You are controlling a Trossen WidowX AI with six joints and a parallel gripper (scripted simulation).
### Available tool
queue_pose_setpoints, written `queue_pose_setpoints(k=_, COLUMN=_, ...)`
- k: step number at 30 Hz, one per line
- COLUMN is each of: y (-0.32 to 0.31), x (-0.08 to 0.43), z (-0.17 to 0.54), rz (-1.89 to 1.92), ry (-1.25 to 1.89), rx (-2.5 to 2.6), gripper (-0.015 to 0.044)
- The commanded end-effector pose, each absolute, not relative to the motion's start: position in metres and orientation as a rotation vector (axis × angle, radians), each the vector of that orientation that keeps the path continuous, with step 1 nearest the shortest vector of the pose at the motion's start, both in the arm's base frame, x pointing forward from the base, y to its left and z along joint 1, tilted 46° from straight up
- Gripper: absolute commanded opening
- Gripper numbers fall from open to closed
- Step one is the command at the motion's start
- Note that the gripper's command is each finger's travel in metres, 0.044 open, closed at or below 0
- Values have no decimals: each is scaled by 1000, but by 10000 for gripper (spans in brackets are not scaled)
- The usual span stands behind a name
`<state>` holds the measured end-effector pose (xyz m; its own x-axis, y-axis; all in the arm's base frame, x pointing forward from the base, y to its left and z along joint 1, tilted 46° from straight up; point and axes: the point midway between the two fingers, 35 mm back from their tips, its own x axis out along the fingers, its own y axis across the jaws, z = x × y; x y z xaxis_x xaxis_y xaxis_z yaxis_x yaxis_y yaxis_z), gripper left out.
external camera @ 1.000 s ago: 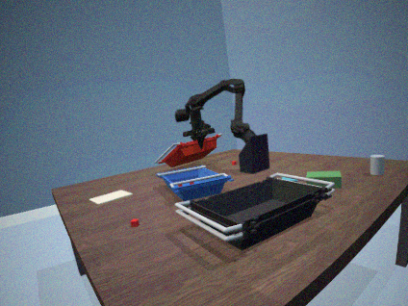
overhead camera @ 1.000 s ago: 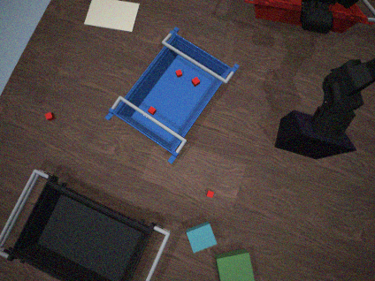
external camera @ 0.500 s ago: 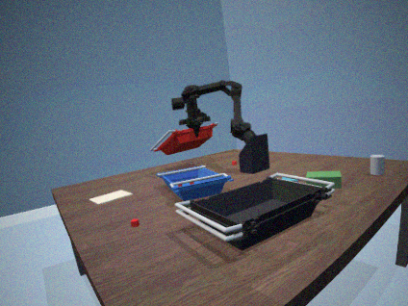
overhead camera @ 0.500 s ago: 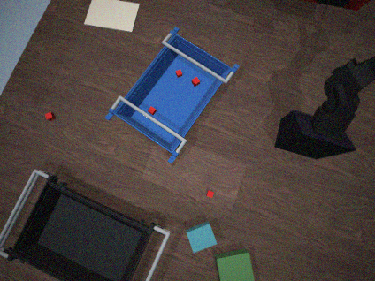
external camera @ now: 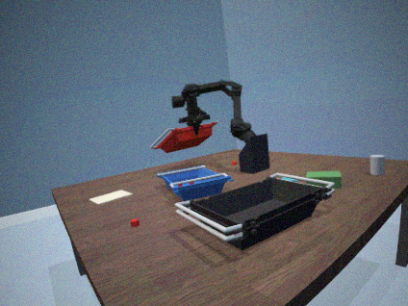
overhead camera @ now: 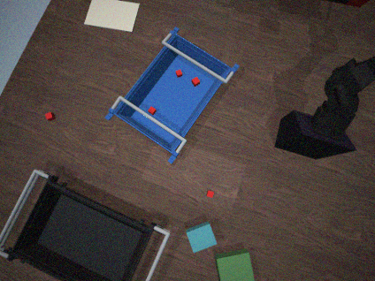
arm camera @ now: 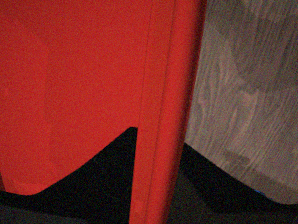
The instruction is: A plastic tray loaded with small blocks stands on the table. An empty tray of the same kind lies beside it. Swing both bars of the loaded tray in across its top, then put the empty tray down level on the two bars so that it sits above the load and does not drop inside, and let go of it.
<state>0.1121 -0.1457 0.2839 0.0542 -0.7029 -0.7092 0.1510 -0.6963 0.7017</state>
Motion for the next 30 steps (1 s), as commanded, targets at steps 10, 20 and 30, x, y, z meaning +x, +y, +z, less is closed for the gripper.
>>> queue_pose_setpoints(k=10, y=-147, x=112, z=290, rz=-1694, ry=-586, rx=1701, gripper=0)
queue_pose_setpoints(k=20, y=-144, x=136, z=284, rz=-1701, ry=-491, rx=1668, gripper=0)
queue_pose_setpoints(k=30, y=-135, x=172, z=270, rz=-1706, ry=-353, rx=1607, gripper=0)
